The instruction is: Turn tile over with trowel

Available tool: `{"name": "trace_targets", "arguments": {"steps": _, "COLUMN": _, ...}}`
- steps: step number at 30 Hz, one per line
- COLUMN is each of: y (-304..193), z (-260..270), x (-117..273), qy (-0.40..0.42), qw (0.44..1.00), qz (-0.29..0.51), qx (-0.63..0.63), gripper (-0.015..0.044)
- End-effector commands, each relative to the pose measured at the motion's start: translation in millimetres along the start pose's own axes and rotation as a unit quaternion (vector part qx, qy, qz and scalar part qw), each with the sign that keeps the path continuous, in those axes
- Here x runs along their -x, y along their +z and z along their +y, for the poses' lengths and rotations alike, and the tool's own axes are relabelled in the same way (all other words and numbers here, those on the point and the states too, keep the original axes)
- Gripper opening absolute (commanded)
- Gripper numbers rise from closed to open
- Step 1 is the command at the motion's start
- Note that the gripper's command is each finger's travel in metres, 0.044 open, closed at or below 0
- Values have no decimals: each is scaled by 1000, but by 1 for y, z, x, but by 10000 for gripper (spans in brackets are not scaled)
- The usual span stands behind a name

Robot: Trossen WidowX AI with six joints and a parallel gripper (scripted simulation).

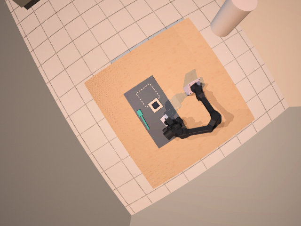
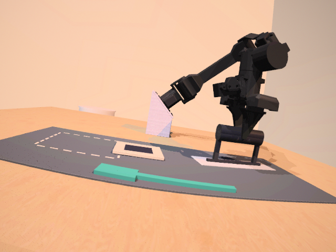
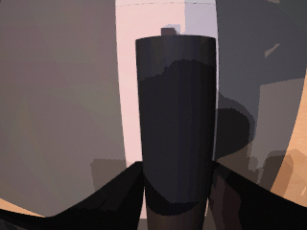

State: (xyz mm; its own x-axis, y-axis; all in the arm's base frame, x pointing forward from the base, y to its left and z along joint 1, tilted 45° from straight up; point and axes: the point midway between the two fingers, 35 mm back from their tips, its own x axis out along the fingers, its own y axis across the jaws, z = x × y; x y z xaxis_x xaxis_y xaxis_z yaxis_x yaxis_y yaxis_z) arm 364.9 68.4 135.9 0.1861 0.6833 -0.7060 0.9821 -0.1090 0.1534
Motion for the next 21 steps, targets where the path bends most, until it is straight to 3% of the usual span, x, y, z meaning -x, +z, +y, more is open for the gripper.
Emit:
{"name": "trace_targets", "arguments": {"steps": 1, "y": 0, "z": -1, "x": -1, "qy": -3, "qw": 1000, "qz": 0, "qx": -14, "gripper": 130}}
{"name": "trace_targets", "arguments": {"steps": 3, "y": 0, "z": -1, "x": -1, "qy": -3, "qw": 1000, "qz": 0, "qx": -14, "gripper": 130}}
{"name": "trace_targets", "arguments": {"steps": 9, "y": 0, "z": -1, "x": -1, "qy": -3, "qw": 1000, "qz": 0, "qx": -14, "gripper": 270}}
{"name": "trace_targets", "arguments": {"steps": 21, "y": 0, "z": -1, "x": -1, "qy": -3, "qw": 1000, "qz": 0, "qx": -14, "gripper": 270}}
